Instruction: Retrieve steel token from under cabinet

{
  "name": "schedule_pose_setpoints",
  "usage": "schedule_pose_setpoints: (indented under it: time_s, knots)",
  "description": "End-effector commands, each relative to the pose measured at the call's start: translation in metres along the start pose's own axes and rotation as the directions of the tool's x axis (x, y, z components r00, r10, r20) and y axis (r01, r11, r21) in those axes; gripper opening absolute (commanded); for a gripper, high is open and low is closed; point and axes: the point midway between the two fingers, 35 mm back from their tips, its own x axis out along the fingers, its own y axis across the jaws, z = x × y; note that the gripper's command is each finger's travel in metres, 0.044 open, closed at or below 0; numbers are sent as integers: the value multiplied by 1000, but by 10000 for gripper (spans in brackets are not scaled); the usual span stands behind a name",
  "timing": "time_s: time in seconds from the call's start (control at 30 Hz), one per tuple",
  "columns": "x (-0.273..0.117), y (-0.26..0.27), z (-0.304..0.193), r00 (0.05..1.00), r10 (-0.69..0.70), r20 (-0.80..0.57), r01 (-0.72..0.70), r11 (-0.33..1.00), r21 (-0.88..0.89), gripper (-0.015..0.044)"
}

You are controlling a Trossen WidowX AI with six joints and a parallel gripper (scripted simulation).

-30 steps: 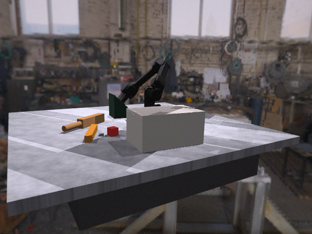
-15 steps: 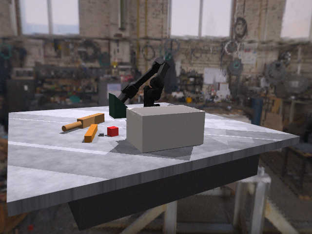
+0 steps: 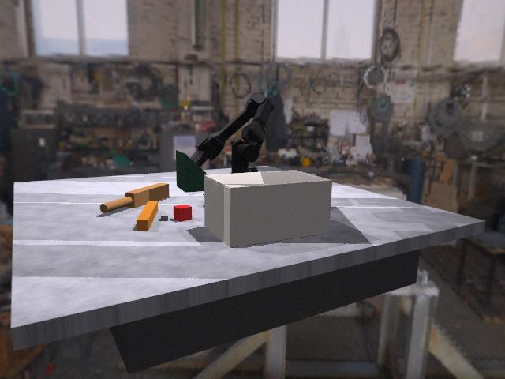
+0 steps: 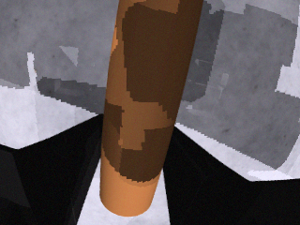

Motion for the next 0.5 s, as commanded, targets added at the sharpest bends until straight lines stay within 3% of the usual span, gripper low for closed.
schedule_pose_setpoints:
  time_s: [0.0, 0.47]
  knots:
    - [1, 0, -8, 1000, 0, -5, 0, 1000, 11, 0]
    - [1, 1, -23, 1000, 0, -6, 0, 1000, 11, 0]
